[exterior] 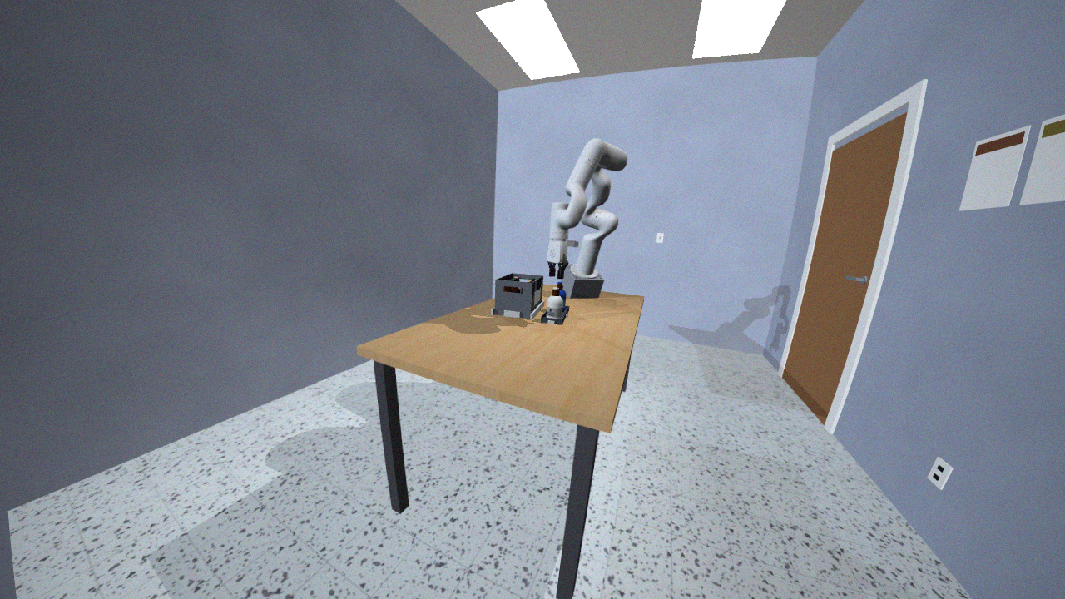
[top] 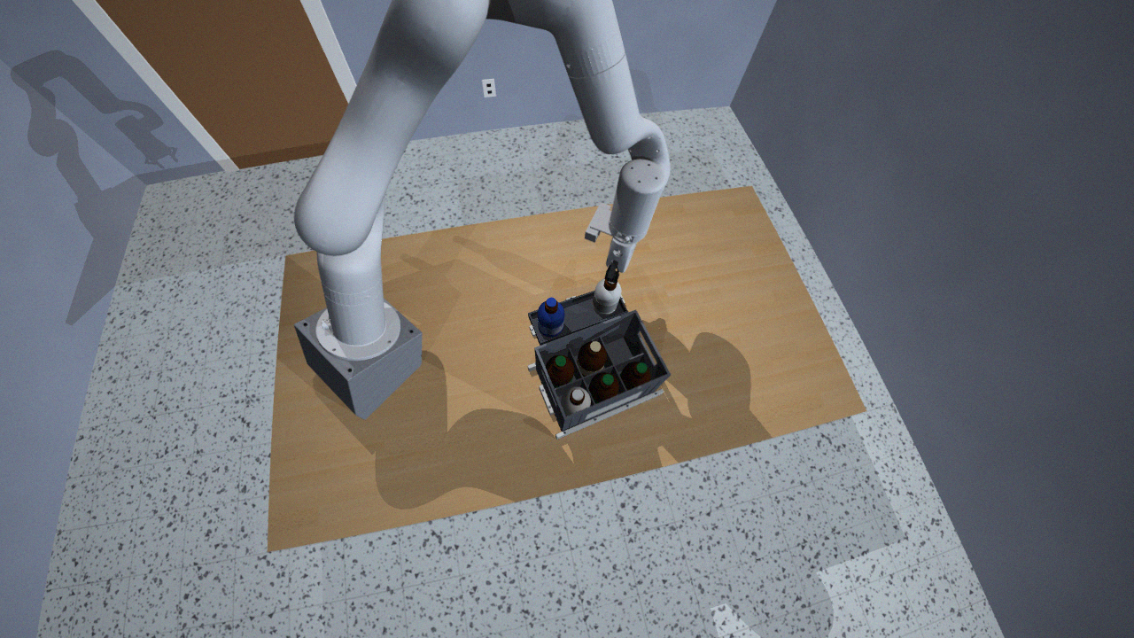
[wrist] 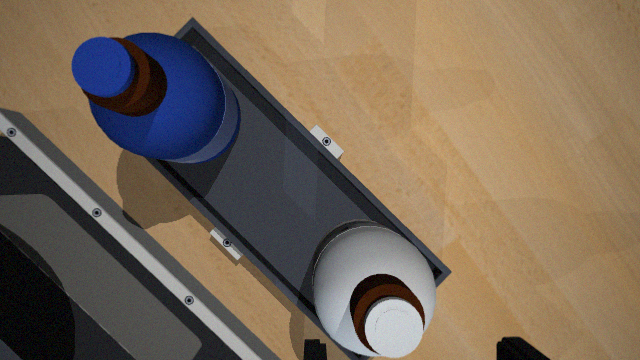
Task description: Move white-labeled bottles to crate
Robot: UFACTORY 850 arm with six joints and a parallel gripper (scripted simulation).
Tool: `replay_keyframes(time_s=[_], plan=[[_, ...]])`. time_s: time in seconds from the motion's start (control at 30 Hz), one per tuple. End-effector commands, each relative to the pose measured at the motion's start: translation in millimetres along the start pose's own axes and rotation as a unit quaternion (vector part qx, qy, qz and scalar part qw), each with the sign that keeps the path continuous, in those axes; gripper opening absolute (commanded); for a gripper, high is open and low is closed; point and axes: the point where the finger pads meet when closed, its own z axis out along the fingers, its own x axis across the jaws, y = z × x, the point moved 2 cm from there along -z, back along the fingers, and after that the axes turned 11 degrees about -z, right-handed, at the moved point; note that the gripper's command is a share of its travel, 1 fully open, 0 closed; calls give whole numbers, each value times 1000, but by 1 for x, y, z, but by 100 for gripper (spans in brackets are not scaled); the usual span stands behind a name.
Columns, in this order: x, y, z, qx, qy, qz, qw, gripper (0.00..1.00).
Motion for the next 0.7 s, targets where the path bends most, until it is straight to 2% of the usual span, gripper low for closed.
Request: replay_keyframes(time_s=[0.0, 0.67], plan=[[1, 1, 5, -1, 1, 0, 1000, 66], [1, 1, 25, -1, 1, 0, 1000, 66]])
